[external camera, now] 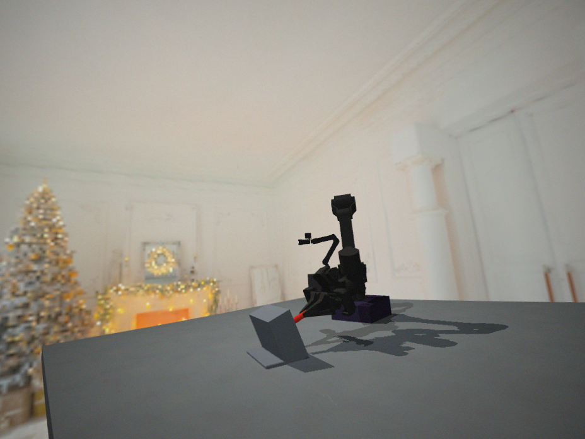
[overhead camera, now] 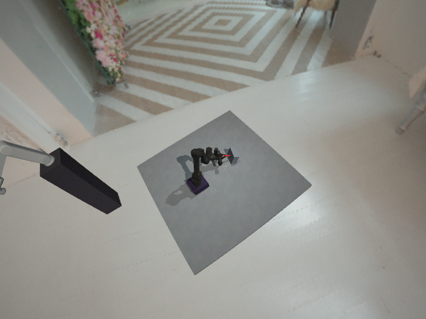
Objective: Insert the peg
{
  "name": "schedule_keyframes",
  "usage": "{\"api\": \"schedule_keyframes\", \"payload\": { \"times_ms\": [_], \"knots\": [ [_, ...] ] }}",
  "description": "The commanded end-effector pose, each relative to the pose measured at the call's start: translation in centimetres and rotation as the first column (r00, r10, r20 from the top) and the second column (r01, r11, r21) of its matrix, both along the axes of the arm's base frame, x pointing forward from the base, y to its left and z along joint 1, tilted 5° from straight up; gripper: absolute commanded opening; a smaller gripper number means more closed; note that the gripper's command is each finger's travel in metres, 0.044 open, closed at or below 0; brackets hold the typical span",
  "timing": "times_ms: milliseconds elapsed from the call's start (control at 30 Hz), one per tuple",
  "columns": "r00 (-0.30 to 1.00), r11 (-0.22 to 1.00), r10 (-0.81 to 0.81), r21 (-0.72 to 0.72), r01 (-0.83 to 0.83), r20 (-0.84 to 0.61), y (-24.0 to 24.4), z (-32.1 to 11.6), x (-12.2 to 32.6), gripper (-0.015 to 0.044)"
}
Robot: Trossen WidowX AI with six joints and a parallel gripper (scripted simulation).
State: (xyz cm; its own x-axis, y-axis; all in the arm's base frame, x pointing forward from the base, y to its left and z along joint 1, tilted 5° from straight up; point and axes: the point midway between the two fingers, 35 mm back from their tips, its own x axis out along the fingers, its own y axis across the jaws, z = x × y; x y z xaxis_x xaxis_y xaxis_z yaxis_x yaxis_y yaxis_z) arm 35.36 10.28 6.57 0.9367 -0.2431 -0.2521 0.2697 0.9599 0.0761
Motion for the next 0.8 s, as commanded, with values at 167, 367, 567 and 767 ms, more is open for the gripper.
{"api": "schedule_keyframes", "payload": {
  "times_ms": [167,367,567,767],
  "knots": [
    [1.000,1.000,0.001,0.000,-0.001,0.000,0.04,0.04,-0.10,0.0000],
    [1.000,1.000,0.001,0.000,-0.001,0.000,0.04,0.02,-0.10,0.0000],
    [1.000,1.000,0.001,0.000,-0.001,0.000,0.03,-0.18,-0.09,0.0000],
    [1.000,1.000,0.001,0.000,-0.001,0.000,0.03,-0.32,-0.15,0.0000]
  ]
}}
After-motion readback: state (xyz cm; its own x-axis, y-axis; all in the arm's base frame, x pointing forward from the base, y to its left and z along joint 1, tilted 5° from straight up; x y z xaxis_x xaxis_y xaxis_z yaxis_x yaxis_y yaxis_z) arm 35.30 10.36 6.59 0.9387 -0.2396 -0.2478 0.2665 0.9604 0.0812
